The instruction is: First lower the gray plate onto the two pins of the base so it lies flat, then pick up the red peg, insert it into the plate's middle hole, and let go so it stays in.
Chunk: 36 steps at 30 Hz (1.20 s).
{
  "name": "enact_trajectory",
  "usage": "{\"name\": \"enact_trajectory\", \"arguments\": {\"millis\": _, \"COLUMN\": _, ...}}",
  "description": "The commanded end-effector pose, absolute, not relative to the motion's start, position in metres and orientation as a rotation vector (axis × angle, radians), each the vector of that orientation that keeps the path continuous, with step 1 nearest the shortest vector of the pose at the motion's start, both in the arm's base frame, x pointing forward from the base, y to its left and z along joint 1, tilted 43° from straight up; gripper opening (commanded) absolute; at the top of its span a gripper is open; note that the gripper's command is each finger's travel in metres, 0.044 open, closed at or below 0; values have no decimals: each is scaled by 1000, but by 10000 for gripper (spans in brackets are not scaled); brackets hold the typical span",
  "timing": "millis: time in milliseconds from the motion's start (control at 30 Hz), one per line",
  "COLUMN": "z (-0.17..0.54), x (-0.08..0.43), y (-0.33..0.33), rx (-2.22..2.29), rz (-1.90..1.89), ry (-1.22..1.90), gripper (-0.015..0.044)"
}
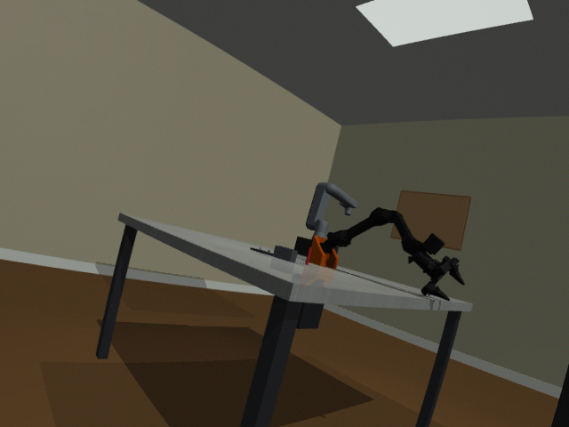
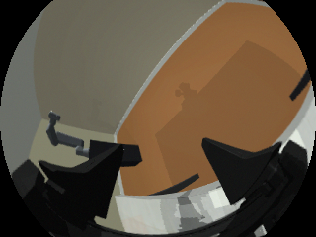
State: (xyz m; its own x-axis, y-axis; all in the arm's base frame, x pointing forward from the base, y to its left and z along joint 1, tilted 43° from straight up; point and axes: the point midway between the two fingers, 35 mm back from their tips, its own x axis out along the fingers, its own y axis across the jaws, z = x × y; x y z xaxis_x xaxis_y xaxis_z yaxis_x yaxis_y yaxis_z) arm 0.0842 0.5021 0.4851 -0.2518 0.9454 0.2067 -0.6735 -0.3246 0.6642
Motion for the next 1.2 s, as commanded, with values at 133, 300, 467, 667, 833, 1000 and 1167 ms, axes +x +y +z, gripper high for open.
{"name": "enact_trajectory", "arguments": {"millis": 133, "z": 452, "x": 203, "y": 471, "rx": 685, "rz": 1493, "ry": 563, "gripper": 440}}
{"name": "enact_trajectory", "arguments": {"millis": 300, "z": 424, "x": 274, "y": 438, "rx": 669, "rz": 1299, "ry": 592, "gripper": 440}}
{"name": "enact_trajectory", "arguments": {"millis": 467, "z": 376, "x": 333, "y": 396, "rx": 658, "rz": 1109, "ry": 705, "gripper": 440}}
{"name": "enact_trajectory", "arguments": {"millis": 667, "z": 317, "x": 385, "y": 334, "rx": 706, "rz": 863, "ry": 876, "gripper": 440}}
{"name": "enact_trajectory", "arguments": {"millis": 833, "z": 268, "x": 413, "y": 272, "rx": 786, "rz": 634, "ry": 1041, "gripper": 440}}
{"name": "enact_trajectory", "arguments": {"millis": 1000, "z": 224, "x": 425, "y": 205, "rx": 898, "rz": 395, "ry": 1195, "gripper": 440}}
{"name": "enact_trajectory", "arguments": {"millis": 1167, "z": 183, "x": 422, "y": 127, "rx": 1071, "rz": 117, "ry": 1348, "gripper": 440}}
